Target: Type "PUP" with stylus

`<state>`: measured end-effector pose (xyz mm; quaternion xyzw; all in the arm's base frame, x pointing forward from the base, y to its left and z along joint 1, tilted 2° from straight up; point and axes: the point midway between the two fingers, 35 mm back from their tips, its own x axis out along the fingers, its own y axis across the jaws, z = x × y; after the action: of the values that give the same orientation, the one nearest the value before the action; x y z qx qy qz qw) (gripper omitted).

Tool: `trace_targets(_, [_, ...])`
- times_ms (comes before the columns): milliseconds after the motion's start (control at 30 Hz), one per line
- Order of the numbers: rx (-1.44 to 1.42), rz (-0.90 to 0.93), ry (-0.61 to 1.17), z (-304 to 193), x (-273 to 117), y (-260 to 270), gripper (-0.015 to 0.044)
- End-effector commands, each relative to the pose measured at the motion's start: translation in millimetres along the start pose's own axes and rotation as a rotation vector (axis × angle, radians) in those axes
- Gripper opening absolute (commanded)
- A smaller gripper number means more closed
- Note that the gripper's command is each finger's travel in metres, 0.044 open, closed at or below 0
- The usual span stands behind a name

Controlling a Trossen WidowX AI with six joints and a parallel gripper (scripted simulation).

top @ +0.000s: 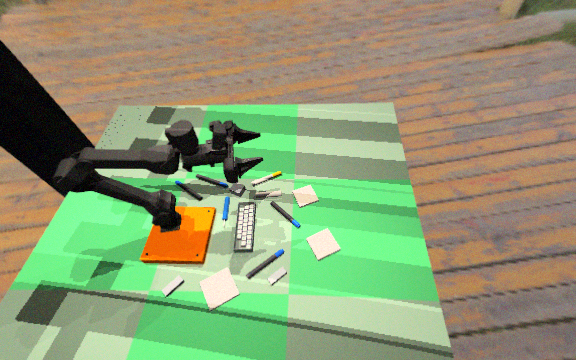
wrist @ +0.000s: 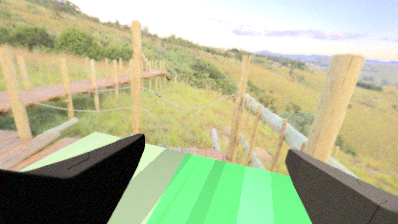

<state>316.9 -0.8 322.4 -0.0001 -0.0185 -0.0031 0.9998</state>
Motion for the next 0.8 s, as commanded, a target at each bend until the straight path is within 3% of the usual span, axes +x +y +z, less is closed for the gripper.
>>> trace_targets(0, [0.001, 0.0, 0.012, -3, 1, 0, 0.0414])
trace_targets(267, [0.051, 0.002, 0.562, -118, 21, 4, 0.0204])
trace_targets(533, [0.101, -0.04, 1.223, -229, -23, 8, 0.0])
trace_targets(633, [0.116, -0.072, 1.504, -257, -56, 9, 0.0])
trace_targets(767, [0.119, -0.081, 1.57, -262, -64, 9, 0.0])
